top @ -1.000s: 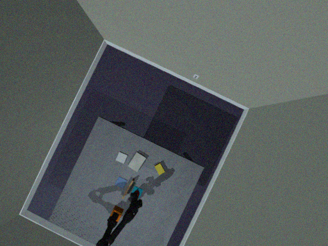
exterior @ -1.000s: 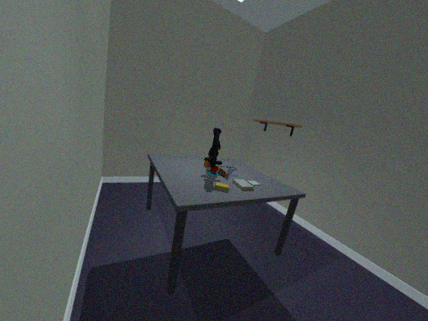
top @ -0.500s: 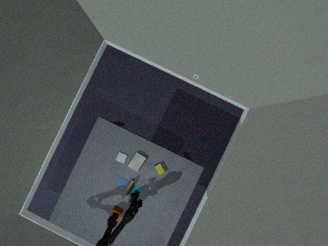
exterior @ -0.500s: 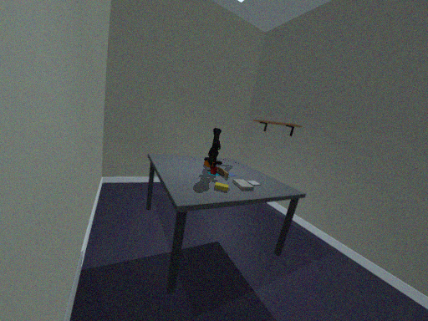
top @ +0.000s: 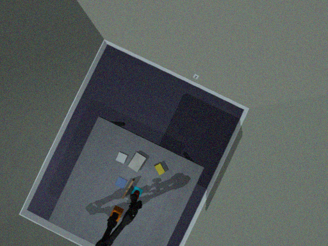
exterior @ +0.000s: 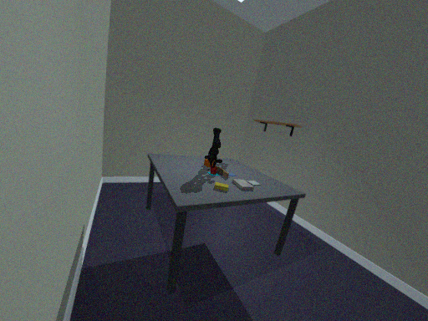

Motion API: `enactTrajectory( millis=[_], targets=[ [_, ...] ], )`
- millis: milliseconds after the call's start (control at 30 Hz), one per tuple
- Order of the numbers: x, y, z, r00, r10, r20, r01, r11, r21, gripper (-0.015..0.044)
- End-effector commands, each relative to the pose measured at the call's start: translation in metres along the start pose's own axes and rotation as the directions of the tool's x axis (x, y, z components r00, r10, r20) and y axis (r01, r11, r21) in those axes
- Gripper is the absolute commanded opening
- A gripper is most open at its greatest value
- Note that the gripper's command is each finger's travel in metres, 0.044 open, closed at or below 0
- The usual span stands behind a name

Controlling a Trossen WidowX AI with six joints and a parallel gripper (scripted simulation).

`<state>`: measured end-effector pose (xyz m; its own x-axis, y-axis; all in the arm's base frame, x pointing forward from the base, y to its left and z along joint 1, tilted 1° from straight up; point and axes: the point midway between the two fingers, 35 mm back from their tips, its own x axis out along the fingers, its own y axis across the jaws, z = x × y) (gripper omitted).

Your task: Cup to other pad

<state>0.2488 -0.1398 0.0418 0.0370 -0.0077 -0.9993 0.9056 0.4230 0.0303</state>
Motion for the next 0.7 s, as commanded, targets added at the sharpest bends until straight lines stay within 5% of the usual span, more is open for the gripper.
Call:
enactTrajectory(
  millis=[0, 533, 667],
  targets=[
    [-0.008, 0.001, 0.001, 1.000, 0.004, 0.002, -0.004, 1.000, -0.004, 0.0128],
    [-0.032, -0.001, 0.000, 1.000, 0.005, 0.001, -0.005, 1.000, -0.006, 0.0128],
    [-0.027, -0.001, 0.000, 1.000, 0.000, 0.001, 0.000, 1.000, -0.002, 0.0233]
  ],
)
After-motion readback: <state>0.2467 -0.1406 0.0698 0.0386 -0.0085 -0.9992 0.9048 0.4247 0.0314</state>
